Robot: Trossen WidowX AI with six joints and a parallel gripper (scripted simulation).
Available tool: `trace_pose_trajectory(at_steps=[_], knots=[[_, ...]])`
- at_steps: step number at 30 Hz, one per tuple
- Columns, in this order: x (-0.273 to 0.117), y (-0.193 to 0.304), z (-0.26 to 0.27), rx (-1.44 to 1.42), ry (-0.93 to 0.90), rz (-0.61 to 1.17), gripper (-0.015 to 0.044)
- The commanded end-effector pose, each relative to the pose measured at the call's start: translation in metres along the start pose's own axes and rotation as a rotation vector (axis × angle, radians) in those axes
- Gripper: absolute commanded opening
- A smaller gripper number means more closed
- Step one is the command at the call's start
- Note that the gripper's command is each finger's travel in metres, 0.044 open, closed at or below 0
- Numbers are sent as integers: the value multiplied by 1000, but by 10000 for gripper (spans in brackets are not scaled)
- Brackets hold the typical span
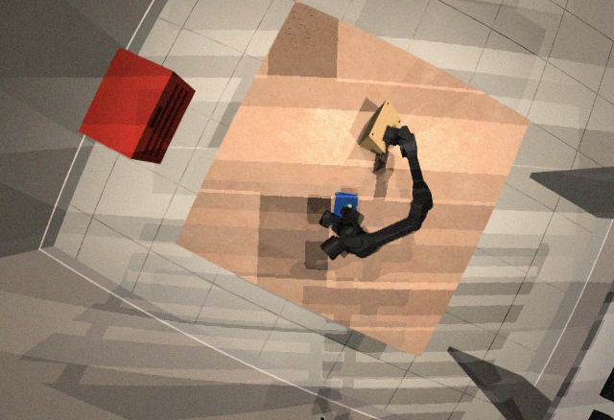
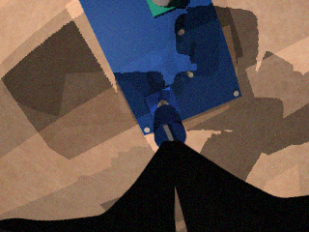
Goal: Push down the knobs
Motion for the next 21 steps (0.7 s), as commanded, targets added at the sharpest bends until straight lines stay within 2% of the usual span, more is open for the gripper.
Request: trace_pose_trajectory(at_steps=[1, 21], knots=[[5, -2, 0, 7, 7, -4, 0], [8, -2, 0, 7, 7, -4, 0]])
Point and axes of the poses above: the point midway between the two fingers, 35 mm back from their tips, its own x axis out along the fingers, its own z axis across the jaws, y = z × x, the point moved 2 cm from there along -x, back along the fingers, and after that the axes turned 2 degrees about x, right-handed, at the moved point
